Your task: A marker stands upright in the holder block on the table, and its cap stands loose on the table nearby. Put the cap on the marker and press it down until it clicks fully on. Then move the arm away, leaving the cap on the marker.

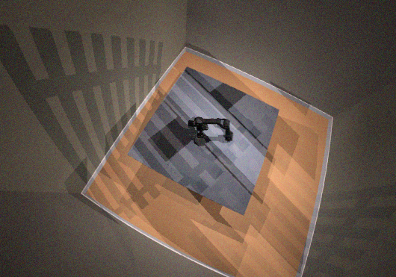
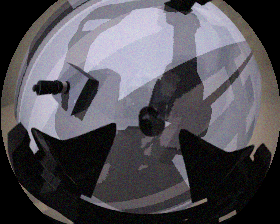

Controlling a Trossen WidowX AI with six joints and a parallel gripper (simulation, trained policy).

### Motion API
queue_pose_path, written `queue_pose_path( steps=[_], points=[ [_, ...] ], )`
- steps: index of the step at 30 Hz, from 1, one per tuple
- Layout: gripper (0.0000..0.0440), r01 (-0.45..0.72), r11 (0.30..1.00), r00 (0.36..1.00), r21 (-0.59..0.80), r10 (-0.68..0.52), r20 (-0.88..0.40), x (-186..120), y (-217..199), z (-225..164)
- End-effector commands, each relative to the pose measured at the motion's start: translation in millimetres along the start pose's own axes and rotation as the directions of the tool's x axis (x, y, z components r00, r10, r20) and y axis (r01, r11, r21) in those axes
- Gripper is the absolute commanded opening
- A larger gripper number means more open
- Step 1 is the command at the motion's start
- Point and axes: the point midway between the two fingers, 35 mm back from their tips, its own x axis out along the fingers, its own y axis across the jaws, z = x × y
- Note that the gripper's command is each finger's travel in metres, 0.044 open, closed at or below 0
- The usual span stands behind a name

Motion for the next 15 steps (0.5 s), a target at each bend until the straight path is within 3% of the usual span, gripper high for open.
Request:
queue_pose_path(
  steps=[1,15],
  points=[
    [0.0321,0.006,1.0,1.0,-0.016,-0.006,0.008,6,-3,1],
    [0.0295,0.009,0.998,0.999,-0.064,-0.007,0.042,35,-6,3]
  ],
)
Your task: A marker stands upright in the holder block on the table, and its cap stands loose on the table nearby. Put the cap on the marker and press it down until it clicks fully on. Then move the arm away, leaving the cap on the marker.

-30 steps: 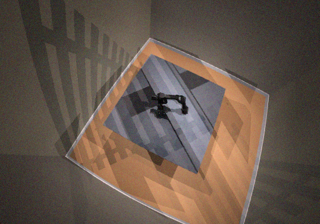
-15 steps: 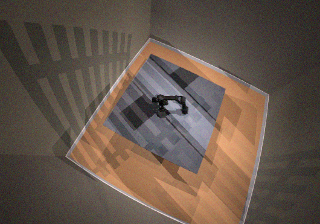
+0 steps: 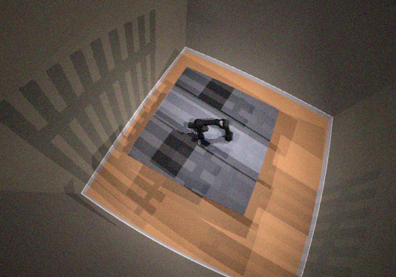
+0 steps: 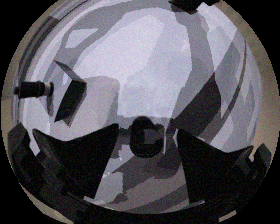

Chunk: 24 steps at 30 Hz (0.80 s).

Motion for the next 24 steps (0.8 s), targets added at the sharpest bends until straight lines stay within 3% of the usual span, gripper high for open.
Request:
queue_pose_path(
  steps=[1,7,14,24],
  points=[
    [0.0291,-0.006,1.0,1.0,-0.014,0.006,0.005,6,0,0],
    [0.0249,-0.02,0.999,1.0,-0.032,0.021,0.007,13,0,0],
    [0.0076,-0.044,0.998,0.999,-0.045,0.043,-0.013,4,0,1],
    [0.0053,-0.078,0.997,0.993,-0.026,0.076,-0.088,-31,10,-3]
  ],
)
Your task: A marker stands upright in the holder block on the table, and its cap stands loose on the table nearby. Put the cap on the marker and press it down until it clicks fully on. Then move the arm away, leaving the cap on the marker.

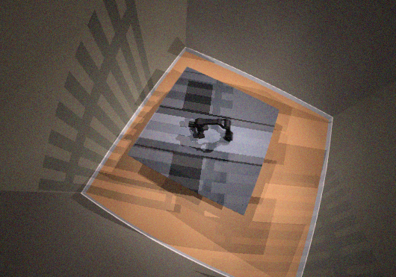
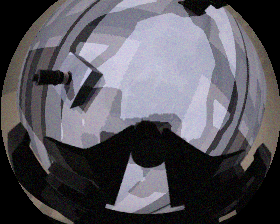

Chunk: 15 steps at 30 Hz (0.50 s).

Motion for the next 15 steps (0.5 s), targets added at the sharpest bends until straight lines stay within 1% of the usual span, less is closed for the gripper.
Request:
queue_pose_path(
  steps=[1,15],
  points=[
    [0.0053,-0.011,1.0,1.0,0.006,0.011,-0.024,-13,5,0],
    [0.0051,-0.008,0.995,0.996,0.094,0.017,-0.09,-56,39,10]
  ],
)
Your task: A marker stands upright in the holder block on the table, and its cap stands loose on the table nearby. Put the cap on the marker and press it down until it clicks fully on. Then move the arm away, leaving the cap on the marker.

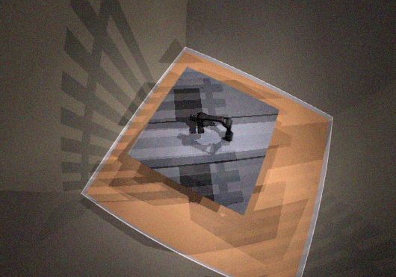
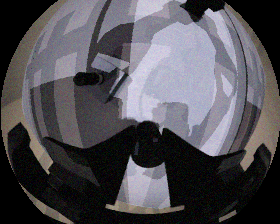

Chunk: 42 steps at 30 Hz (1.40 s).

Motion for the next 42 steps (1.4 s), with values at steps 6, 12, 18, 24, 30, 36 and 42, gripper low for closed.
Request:
queue_pose_path(
  steps=[6,12,18,24,30,36,42],
  points=[
    [0.0045,0.001,0.998,1.0,0.057,0.0,-0.016,-22,21,10],
    [0.0037,0.003,0.994,1.0,0.113,-0.002,-0.009,-30,40,23],
    [0.0027,0.007,0.985,1.0,0.173,-0.007,0.003,-36,59,39],
    [0.0016,0.014,0.974,1.0,0.228,-0.018,0.015,-38,74,54],
    [0.0006,0.03,0.966,0.999,0.258,-0.038,0.027,-34,78,59],
    [0.0,0.042,0.961,0.998,0.273,-0.054,0.037,-24,79,59],
    [0.0,0.051,0.958,0.997,0.283,-0.067,0.045,-13,79,59]
  ],
)
